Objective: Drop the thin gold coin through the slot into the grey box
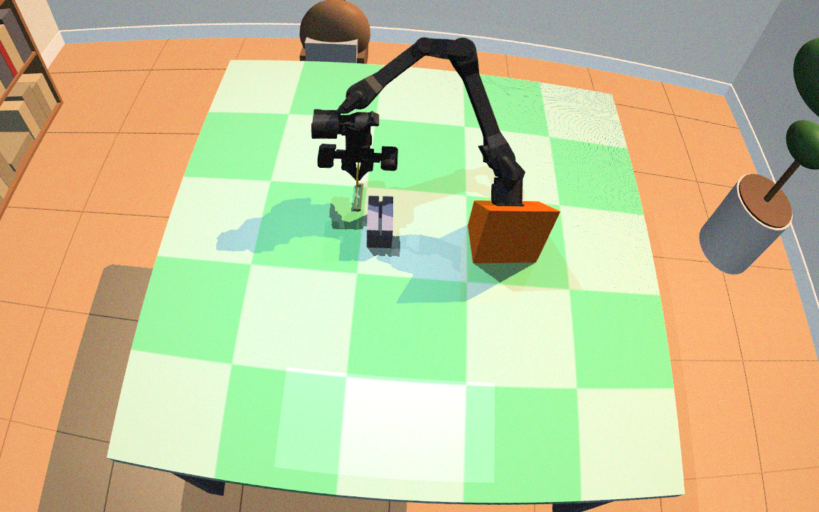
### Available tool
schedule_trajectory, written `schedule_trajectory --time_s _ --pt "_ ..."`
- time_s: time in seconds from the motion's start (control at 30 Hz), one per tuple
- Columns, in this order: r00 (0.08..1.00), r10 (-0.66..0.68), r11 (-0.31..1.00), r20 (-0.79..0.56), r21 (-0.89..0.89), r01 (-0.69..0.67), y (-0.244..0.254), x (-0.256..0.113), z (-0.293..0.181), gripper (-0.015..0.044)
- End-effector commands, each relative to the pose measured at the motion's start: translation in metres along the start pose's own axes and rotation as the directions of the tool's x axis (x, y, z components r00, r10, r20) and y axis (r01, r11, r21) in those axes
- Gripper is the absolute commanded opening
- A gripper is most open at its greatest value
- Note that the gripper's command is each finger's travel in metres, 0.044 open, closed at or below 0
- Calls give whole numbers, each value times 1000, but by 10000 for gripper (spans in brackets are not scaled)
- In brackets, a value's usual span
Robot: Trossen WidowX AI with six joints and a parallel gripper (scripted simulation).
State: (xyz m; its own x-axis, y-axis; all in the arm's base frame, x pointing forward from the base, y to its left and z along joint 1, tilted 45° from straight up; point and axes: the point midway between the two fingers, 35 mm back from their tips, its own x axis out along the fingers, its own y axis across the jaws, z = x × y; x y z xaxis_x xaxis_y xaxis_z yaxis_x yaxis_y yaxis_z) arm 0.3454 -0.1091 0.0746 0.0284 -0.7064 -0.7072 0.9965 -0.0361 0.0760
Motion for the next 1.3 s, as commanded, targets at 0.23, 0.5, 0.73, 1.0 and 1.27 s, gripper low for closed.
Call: schedule_trajectory --time_s 0.23,0.5,0.73,1.0,1.27 --pt "1000 5 1000 6 9 -5 -1 -26 3 0" --pt "1000 5 1000 6 -28 -5 0 -28 9 0" --pt "1000 5 1000 2 -28 -5 -6 -28 -6 0" --pt "1000 4 1000 -2 -29 -4 -14 -28 -26 0" --pt "1000 3 1000 -5 -30 -4 -23 -28 -45 0"
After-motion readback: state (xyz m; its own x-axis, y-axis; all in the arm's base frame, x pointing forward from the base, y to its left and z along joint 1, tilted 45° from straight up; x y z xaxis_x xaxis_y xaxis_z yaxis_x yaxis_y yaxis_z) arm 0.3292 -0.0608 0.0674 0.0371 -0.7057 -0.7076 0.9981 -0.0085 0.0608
